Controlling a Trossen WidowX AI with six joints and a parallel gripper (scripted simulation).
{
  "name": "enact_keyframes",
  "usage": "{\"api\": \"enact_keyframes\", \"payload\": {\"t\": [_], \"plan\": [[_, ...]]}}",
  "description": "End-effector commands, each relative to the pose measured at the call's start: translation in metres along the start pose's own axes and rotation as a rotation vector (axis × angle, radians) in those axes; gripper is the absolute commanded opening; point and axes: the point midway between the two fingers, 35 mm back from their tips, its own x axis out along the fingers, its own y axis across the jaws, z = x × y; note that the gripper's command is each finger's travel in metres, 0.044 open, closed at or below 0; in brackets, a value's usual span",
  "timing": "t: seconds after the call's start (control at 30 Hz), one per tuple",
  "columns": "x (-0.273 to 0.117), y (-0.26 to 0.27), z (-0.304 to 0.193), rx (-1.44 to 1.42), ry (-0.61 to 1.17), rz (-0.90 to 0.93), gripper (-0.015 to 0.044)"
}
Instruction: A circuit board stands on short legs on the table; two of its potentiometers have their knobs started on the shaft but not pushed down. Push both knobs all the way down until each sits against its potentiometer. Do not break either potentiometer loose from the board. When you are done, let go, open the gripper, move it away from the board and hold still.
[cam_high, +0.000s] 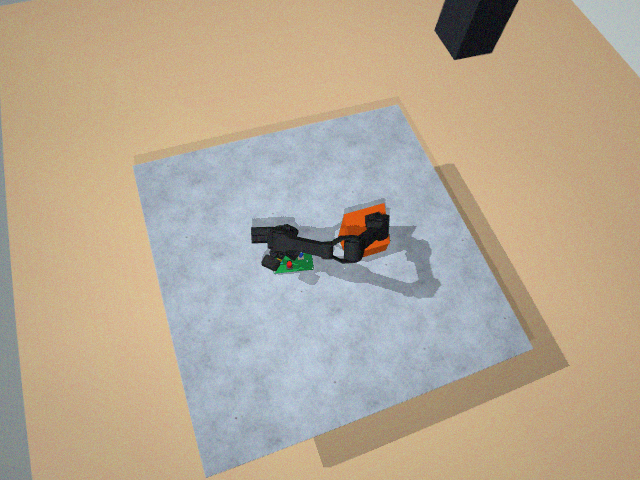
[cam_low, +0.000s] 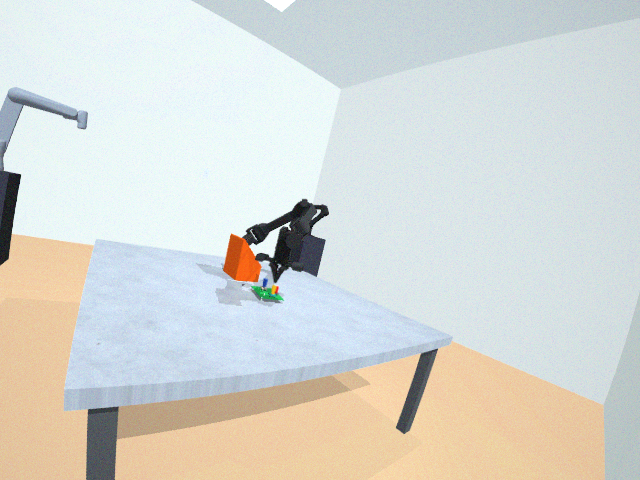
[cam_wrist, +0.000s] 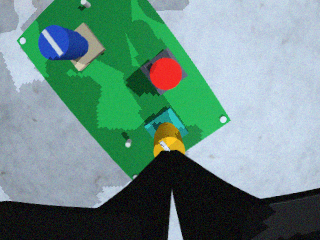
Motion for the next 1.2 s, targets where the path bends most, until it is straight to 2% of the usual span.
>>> {"api": "enact_keyframes", "payload": {"t": [0.0,0.53,1.17], "plan": [[0.0000,0.0000,0.0000,0.000,0.000,0.000,0.0026],[0.0000,0.0000,0.0000,0.000,0.000,0.000,0.0440],[0.0000,0.0000,0.0000,0.000,0.000,0.000,0.0440]]}}
